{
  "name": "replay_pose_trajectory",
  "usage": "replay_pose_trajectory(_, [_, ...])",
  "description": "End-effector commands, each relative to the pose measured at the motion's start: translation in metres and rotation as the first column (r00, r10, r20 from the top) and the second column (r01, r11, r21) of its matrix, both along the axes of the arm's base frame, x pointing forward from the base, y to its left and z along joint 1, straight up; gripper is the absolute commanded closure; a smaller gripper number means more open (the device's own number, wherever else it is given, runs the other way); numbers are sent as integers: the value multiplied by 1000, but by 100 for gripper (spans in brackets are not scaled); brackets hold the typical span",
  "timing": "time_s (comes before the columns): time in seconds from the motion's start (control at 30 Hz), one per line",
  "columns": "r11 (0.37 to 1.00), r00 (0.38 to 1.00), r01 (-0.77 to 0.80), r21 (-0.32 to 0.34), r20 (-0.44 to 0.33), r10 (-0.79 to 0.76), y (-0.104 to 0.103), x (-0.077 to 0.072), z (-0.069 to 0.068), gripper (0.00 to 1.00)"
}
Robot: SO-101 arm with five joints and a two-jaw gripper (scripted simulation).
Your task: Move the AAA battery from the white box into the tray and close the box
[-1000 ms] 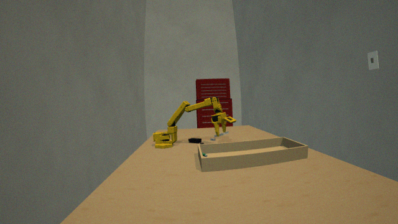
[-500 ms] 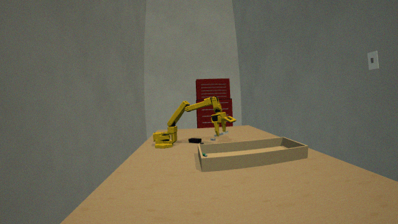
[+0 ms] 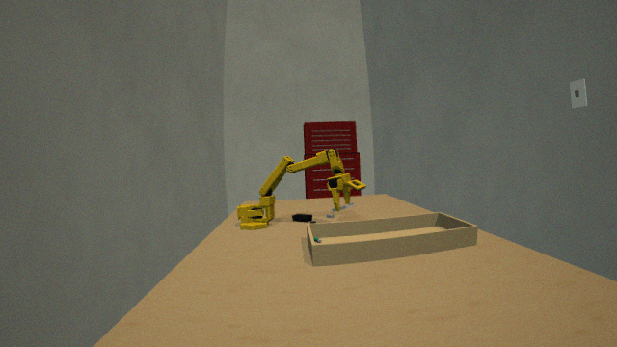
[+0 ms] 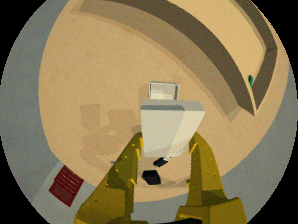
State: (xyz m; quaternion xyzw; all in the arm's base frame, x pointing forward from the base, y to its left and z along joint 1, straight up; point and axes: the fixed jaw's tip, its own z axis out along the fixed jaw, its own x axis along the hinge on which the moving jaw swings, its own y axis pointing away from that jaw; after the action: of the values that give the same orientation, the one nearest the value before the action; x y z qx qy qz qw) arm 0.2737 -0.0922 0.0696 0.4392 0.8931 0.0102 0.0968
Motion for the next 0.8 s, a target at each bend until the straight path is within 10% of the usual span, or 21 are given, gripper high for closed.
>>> replay_pose_trajectory(0.0, [999, 997, -20, -31, 77, 22, 0, 6, 18, 80])
replay_pose_trajectory(0.77, [998, 993, -31, -47, 108, 36, -2, 14, 18, 80])
